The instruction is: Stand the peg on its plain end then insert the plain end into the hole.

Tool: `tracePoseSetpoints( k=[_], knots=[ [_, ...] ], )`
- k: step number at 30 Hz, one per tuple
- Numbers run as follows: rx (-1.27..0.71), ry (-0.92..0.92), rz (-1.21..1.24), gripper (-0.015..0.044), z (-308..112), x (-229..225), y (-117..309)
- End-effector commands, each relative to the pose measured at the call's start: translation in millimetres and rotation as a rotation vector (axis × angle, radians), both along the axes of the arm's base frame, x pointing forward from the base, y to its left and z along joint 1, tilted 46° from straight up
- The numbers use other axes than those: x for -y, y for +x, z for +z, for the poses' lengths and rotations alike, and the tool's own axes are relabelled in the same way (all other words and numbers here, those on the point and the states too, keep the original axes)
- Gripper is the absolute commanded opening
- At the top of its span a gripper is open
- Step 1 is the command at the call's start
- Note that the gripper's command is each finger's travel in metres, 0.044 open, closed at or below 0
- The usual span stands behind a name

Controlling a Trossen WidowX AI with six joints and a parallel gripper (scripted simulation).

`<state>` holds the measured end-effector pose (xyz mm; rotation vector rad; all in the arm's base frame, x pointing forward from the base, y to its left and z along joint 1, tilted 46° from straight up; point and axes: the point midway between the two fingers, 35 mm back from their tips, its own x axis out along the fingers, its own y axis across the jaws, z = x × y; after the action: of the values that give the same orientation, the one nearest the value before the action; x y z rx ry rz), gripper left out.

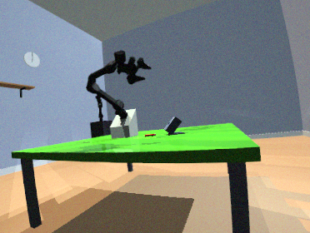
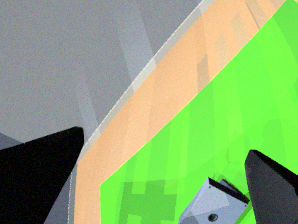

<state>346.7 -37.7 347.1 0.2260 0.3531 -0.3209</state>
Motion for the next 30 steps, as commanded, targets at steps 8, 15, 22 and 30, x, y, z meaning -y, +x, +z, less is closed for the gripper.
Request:
tracePoseSetpoints(
  k=[8,15,22,30],
  knots=[
    [-0.092,0.276,-0.264,0.044,-61.0,16.9,17.9],
    [-0.119,0.421,-0.45,0.044,-96.3,27.1,22.4],
    [-0.125,0.544,-0.652,0.044,-131.1,37.3,23.1],
    [-0.1,0.656,-0.899,0.044,-170.1,49.0,19.2]
  ],
)
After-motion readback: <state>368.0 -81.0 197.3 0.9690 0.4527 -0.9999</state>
